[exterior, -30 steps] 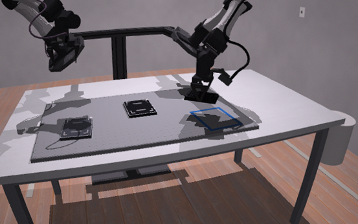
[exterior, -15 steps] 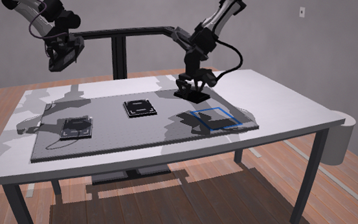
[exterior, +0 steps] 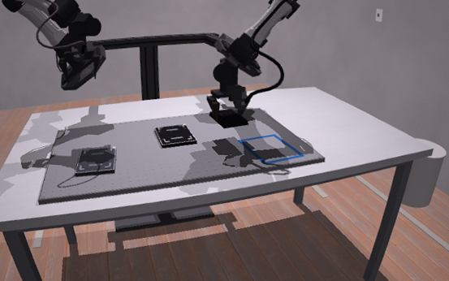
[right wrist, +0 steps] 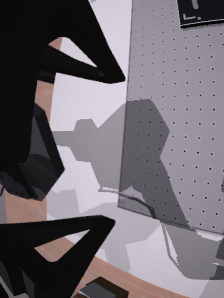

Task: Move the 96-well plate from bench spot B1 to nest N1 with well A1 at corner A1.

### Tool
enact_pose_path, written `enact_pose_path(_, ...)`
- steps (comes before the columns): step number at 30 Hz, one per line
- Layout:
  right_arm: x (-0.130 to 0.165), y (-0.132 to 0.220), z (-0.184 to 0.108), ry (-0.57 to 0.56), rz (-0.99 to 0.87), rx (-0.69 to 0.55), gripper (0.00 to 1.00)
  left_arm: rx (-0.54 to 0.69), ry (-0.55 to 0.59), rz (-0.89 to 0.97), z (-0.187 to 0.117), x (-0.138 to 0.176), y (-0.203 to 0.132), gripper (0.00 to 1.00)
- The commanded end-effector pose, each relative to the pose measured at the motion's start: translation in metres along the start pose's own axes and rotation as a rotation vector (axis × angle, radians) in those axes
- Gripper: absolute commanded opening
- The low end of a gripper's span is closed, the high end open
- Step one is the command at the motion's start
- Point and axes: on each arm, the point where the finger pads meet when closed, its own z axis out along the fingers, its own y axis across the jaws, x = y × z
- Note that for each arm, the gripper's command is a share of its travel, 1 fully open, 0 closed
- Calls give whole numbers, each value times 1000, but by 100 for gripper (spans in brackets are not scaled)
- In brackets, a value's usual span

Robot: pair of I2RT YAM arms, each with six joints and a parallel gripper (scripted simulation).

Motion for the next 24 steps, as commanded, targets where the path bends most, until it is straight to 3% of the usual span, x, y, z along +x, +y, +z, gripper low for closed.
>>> enact_pose_path(1,0,0,-2,-1,8,-1,100,11,-34,91,-5,5,-21,0)
enact_pose_path(24,0,0,-2,-1,8,-1,100,8,-17,90,-7,50,-68,0)
